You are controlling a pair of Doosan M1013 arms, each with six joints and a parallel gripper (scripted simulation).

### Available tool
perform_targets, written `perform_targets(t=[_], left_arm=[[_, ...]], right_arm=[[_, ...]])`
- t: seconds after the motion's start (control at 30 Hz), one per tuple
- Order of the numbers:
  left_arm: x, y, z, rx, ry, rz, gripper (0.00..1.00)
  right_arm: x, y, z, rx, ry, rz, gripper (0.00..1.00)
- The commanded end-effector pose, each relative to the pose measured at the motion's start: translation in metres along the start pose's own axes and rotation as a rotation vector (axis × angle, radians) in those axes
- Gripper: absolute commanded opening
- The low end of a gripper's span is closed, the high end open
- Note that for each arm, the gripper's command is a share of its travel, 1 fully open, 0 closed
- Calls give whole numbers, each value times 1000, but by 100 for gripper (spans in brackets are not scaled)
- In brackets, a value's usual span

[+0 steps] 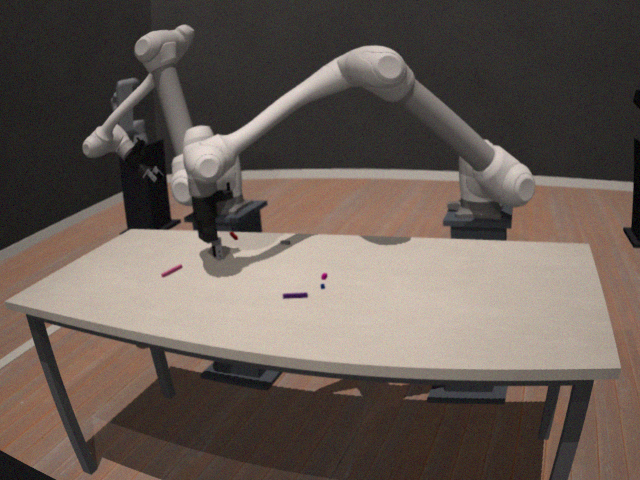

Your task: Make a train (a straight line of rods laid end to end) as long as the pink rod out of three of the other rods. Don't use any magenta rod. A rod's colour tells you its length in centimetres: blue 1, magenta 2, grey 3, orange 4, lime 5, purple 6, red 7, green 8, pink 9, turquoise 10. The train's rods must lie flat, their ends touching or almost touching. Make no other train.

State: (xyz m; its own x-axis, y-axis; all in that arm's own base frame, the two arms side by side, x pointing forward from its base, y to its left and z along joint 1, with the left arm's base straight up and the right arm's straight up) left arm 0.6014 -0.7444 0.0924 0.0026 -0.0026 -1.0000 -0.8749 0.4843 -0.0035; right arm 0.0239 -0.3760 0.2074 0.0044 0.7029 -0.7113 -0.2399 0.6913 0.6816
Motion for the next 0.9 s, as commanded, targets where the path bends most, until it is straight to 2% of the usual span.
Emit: perform_targets(t=[0.0,0.3,0.33,0.87], left_arm=[[4,4,-1,6,-1,5,54],[4,4,-1,6,-1,5,54],[4,4,-1,6,-1,5,24],[4,4,-1,6,-1,5,24]], right_arm=[[1,2,1,-3,-14,3,100],[1,2,1,-3,-14,3,100],[1,2,1,-3,-14,3,100],[1,2,1,-3,-14,3,100]])
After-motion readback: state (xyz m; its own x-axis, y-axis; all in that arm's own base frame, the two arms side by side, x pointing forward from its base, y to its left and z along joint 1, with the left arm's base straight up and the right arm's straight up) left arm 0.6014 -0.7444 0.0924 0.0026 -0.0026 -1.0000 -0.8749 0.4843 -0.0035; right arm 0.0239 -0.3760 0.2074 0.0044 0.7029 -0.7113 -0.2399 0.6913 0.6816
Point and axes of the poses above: on each arm, the point where the finger pads meet when closed, its own x axis out along the fingers, its own z axis across the jaws, y = z × x, the point moved 7 cm from there along -x, back along the fingers, and after that the axes turned 12 degrees about -x, right-handed, at the moved point
